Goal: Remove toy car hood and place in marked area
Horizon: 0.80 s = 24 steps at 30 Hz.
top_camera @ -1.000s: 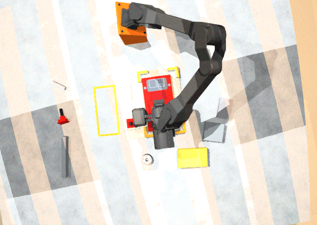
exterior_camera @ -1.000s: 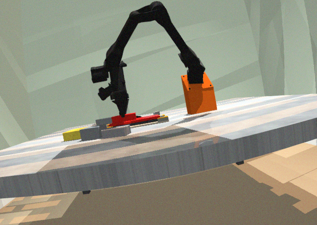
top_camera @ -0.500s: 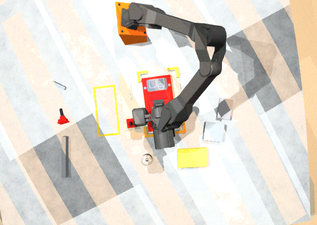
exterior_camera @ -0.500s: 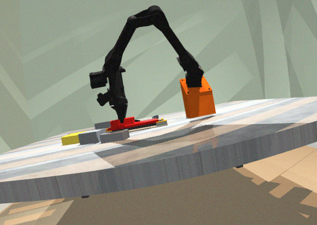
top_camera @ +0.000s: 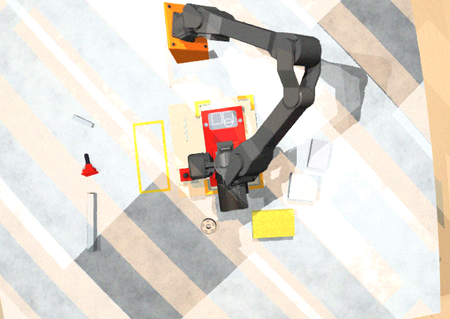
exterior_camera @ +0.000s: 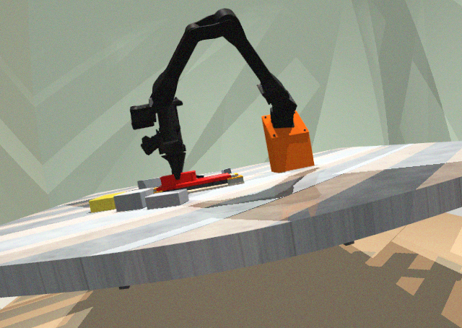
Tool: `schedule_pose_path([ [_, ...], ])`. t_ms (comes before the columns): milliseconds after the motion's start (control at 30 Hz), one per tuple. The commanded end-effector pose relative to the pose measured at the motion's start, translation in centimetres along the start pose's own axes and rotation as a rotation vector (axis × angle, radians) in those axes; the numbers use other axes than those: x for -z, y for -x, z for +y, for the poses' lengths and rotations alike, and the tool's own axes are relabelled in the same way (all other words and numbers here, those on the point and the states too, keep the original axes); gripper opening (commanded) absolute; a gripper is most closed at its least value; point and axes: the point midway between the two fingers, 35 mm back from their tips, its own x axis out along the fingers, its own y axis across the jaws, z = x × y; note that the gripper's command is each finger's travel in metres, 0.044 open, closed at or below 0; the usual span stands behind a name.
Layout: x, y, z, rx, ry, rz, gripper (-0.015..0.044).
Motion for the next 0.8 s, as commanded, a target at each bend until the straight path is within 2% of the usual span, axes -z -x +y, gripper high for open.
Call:
schedule_pose_path([
  [0,0.0,0.2,0.0,0.002,0.001,0.001,0.0137],
  [167,0.0,0.5,0.0,0.002,0.001,0.001,0.0006],
  [767,0.0,1.7,0.0,0.002,0.001,0.001,0.0000],
])
